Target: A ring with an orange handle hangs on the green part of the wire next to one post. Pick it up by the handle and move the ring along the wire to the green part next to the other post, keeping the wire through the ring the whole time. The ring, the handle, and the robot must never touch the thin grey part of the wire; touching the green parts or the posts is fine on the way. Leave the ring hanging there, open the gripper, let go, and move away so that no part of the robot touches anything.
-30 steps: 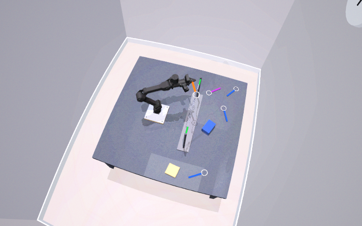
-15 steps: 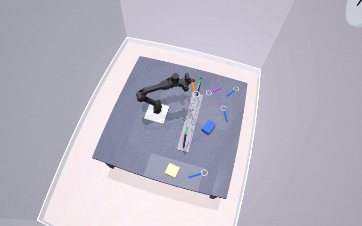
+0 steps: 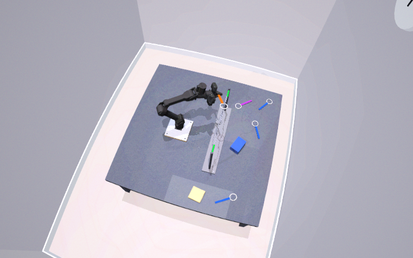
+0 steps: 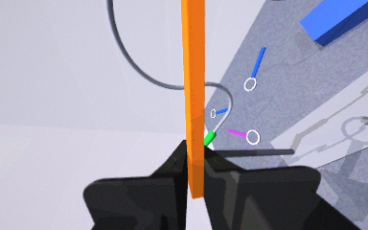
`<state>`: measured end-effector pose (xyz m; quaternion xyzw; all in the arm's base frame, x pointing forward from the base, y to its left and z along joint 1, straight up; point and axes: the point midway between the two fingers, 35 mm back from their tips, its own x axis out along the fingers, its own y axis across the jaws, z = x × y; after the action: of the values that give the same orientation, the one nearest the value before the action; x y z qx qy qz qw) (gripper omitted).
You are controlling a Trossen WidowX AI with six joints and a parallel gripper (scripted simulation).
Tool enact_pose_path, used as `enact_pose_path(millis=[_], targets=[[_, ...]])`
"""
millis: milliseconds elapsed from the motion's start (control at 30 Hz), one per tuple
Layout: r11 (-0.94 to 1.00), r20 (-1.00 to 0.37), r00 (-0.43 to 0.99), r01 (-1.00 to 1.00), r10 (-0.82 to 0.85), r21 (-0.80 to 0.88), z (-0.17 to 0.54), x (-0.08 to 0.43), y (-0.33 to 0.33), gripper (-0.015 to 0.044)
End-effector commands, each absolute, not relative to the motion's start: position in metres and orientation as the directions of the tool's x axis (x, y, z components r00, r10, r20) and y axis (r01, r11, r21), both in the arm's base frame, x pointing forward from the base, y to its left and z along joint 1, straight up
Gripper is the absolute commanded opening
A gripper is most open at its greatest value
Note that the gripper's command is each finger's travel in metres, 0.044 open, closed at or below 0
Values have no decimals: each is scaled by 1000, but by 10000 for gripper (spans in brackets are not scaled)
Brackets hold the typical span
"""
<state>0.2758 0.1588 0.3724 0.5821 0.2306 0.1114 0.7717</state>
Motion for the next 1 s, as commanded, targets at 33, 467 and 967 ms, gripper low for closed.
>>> enact_pose_path(millis=[33, 467, 967], targets=[[402, -276, 869, 99, 411, 910, 365, 278, 158, -150], [645, -382, 870, 101, 311, 757, 347, 278, 149, -150], [858, -462, 871, 104, 165, 503, 331, 278, 132, -150]])
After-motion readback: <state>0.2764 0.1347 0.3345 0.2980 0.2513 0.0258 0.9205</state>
